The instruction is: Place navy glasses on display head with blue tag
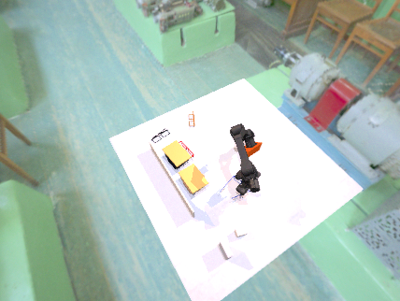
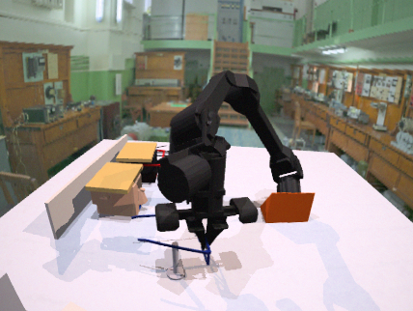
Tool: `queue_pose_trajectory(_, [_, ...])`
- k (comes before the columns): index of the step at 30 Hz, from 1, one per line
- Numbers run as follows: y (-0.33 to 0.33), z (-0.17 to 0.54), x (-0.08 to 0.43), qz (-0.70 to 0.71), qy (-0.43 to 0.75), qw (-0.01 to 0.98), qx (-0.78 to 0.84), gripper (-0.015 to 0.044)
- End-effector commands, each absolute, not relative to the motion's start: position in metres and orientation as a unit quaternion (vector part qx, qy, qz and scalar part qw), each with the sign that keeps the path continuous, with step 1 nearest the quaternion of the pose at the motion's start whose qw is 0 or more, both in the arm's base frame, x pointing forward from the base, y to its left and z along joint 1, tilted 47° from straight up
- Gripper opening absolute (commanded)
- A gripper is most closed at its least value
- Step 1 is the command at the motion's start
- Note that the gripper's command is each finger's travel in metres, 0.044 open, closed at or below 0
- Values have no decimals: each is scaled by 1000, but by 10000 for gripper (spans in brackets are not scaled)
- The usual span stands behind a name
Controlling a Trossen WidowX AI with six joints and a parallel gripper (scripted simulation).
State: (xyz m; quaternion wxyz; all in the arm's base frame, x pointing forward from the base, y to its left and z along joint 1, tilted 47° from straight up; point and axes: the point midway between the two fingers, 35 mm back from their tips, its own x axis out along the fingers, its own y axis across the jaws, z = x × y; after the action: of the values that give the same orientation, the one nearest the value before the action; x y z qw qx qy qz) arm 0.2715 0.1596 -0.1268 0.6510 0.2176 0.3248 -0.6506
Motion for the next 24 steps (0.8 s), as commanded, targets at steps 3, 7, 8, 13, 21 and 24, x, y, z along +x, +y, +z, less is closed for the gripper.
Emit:
queue_pose_trajectory(3, [155,-125,269,-651,324,653,213,0])
queue_pose_trajectory(7, [154,-123,269,-651,324,653,213,0])
queue_pose_trajectory(8, [154,-123,269,-651,324,653,213,0])
queue_pose_trajectory(13, [152,-121,268,-651,324,653,212,0])
queue_pose_trajectory(21, [149,-119,267,-651,324,653,212,0])
queue_pose_trajectory(24, [148,-117,267,-651,324,653,212,0])
